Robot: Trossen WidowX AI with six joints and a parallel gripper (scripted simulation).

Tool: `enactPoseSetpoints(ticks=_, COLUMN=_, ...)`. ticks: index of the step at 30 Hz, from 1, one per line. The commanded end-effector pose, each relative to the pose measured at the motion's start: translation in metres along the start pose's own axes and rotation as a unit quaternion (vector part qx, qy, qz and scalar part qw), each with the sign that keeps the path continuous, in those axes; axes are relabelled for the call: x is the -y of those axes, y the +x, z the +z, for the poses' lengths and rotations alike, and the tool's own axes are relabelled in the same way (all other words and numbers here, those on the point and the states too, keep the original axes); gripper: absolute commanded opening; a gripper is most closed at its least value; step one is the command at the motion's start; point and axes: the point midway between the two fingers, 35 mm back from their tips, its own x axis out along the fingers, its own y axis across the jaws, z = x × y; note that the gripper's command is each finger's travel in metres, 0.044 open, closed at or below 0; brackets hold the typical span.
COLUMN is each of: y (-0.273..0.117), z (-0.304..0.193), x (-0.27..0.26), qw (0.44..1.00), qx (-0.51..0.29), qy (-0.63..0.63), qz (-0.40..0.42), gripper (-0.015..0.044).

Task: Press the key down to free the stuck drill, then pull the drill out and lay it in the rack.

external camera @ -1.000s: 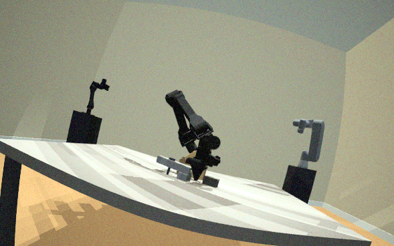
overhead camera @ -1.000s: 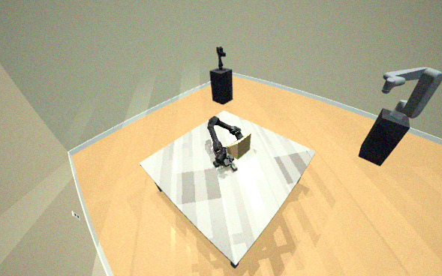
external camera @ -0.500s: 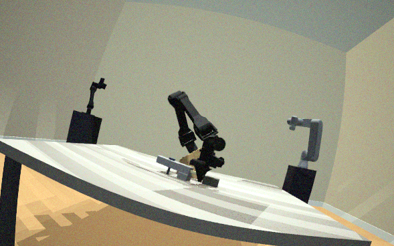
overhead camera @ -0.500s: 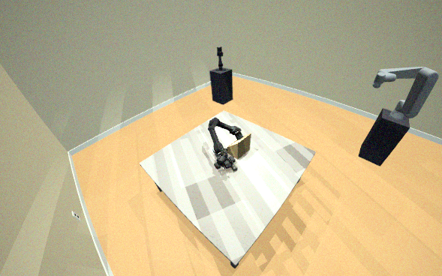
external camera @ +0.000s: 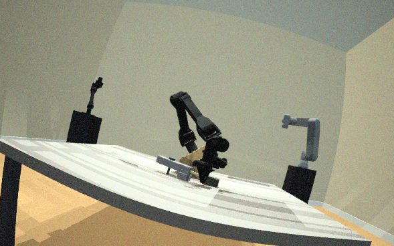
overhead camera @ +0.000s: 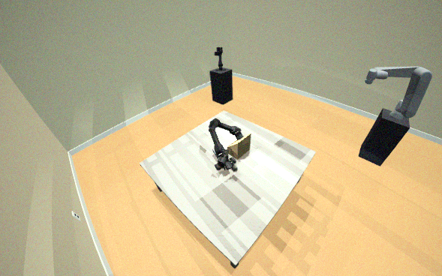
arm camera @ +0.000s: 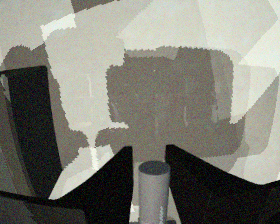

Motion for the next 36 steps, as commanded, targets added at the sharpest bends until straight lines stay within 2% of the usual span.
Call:
enactPoseSetpoints(ticks=1, y=0.000, z=-0.001, x=0.000, qw=1.000, qx=0.000, qy=0.000, qz=0.000, gripper=0.0184)
enactPoseSetpoints(ticks=11, y=0.001, z=-0.004, x=0.000, qw=1.000, qx=0.000, qy=0.001, qz=0.000, gripper=0.0440)
enactPoseSetpoints(ticks=36, y=0.004, z=-0.014, x=0.001, qw=1.000, qx=0.000, qy=0.001, qz=0.000, gripper=0.0440)
